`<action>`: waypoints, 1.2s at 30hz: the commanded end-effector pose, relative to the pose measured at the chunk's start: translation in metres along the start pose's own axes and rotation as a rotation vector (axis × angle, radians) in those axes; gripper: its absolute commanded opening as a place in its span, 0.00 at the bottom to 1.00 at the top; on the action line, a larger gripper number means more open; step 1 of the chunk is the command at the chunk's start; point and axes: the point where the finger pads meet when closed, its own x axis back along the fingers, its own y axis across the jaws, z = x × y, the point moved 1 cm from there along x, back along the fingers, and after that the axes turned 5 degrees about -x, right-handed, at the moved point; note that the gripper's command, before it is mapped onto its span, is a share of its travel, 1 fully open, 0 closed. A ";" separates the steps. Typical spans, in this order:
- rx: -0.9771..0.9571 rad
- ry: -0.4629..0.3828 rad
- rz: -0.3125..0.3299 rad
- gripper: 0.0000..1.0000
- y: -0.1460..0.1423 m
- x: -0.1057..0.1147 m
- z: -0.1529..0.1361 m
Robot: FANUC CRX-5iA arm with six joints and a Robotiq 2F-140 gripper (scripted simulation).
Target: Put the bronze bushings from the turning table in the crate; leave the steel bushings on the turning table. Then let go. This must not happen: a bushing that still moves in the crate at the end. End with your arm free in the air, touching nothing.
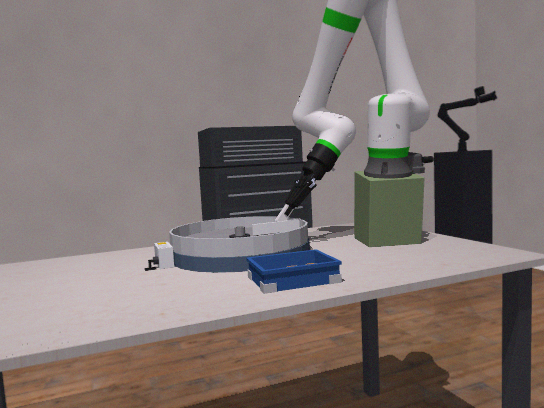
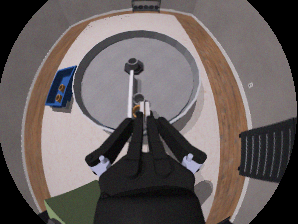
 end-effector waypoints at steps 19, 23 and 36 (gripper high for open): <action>0.000 0.000 0.001 0.00 -0.001 0.000 0.000; 0.000 0.000 0.001 0.00 -0.001 0.000 0.000; 0.000 0.000 0.001 0.00 -0.001 0.004 0.003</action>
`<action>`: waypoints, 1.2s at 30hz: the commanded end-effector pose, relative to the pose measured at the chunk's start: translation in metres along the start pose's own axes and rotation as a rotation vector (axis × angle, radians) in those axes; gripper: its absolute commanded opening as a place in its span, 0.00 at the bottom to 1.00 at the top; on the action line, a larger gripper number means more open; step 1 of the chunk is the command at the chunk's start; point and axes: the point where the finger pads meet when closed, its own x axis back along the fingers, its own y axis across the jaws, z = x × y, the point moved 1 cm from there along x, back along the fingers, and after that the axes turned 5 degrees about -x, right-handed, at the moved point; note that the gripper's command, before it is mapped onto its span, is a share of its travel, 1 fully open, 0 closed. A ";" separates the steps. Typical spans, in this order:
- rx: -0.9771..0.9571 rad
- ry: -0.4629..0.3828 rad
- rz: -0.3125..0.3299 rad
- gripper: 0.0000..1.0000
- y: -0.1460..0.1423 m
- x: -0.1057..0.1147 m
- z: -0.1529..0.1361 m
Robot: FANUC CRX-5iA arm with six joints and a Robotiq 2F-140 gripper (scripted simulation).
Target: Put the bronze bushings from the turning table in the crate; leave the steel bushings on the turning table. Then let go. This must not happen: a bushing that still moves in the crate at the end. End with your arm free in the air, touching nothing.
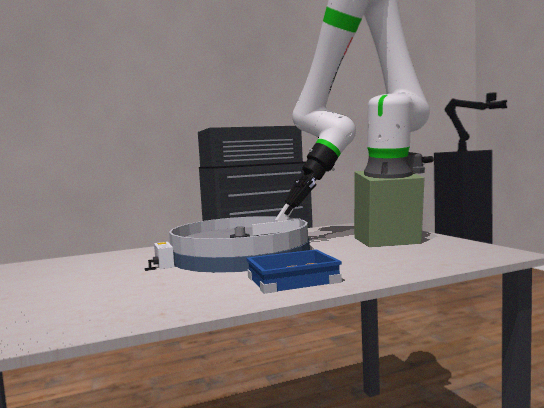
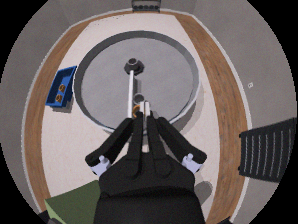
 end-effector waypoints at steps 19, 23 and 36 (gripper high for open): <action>0.000 0.000 0.001 0.00 -0.005 0.051 0.042; 0.000 0.000 0.001 0.00 -0.005 0.052 0.043; 0.000 0.000 0.001 0.00 -0.005 0.052 0.043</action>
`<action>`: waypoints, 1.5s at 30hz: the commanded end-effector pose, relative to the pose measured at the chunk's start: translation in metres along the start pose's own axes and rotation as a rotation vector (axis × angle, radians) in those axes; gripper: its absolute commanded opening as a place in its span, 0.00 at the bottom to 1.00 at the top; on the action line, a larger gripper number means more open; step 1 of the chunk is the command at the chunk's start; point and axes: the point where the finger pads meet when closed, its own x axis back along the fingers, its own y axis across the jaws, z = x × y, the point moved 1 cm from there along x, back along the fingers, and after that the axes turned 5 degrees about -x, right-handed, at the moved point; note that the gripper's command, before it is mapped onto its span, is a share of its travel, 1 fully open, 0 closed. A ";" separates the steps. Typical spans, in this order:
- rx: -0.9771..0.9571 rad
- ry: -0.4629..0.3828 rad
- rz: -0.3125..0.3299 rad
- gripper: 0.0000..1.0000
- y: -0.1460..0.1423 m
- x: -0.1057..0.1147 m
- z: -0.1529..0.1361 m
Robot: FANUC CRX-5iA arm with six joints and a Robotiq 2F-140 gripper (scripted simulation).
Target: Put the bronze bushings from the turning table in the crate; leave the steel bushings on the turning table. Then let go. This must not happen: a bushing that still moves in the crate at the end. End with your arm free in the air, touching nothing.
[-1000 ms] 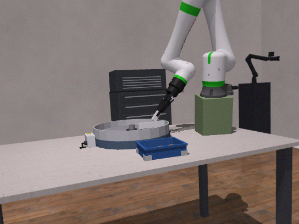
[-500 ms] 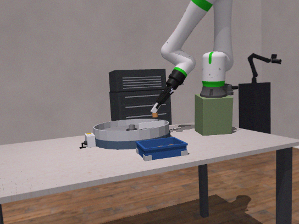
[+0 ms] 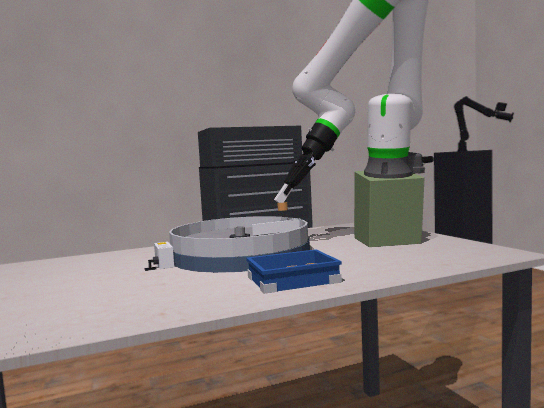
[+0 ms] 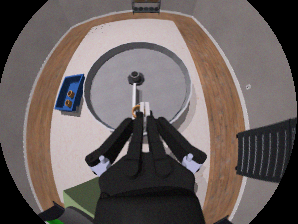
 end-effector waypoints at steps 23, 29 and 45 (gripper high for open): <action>0.000 0.000 0.000 0.00 0.000 0.000 0.000; 0.023 0.043 -0.014 0.00 -0.010 -0.020 0.030; 0.019 0.129 -0.036 0.00 -0.140 -0.078 0.116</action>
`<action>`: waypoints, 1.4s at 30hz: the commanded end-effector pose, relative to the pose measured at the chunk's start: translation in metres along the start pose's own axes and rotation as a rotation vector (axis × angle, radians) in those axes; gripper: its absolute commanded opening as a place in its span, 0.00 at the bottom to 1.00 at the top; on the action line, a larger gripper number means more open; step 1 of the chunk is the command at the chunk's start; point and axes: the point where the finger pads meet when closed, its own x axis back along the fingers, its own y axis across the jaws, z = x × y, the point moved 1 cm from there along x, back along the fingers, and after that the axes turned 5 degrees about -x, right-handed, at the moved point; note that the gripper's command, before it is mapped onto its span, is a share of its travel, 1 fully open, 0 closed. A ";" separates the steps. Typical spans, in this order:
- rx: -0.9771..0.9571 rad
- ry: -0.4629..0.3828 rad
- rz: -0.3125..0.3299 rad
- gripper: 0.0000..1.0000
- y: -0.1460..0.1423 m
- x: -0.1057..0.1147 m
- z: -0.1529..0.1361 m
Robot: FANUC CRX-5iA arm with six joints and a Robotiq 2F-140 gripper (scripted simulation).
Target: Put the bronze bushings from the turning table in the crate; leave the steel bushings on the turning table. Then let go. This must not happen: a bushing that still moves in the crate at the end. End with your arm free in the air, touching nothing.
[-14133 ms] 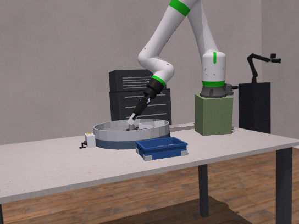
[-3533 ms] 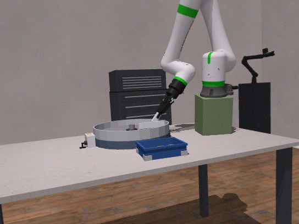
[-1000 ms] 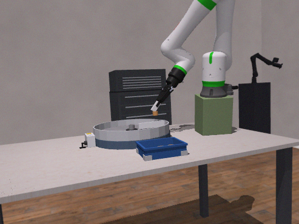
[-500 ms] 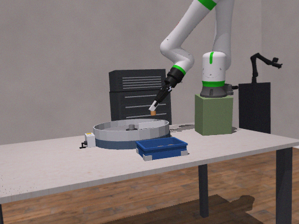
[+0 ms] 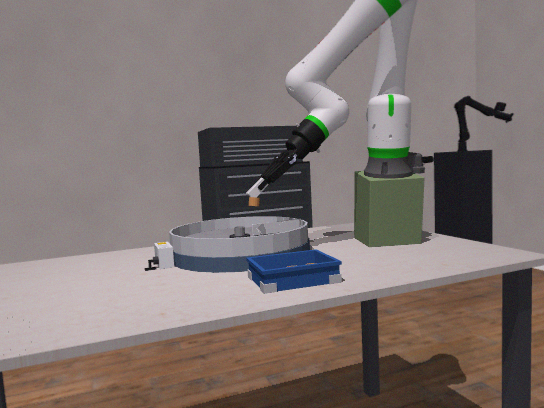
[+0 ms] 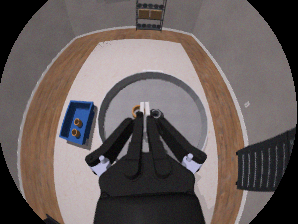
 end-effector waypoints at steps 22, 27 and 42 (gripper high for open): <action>-0.046 -0.167 0.005 0.00 -0.253 -0.056 0.007; -0.046 -0.167 0.005 0.00 -0.286 -0.070 0.009; -0.046 -0.167 0.005 0.00 -0.286 -0.070 0.009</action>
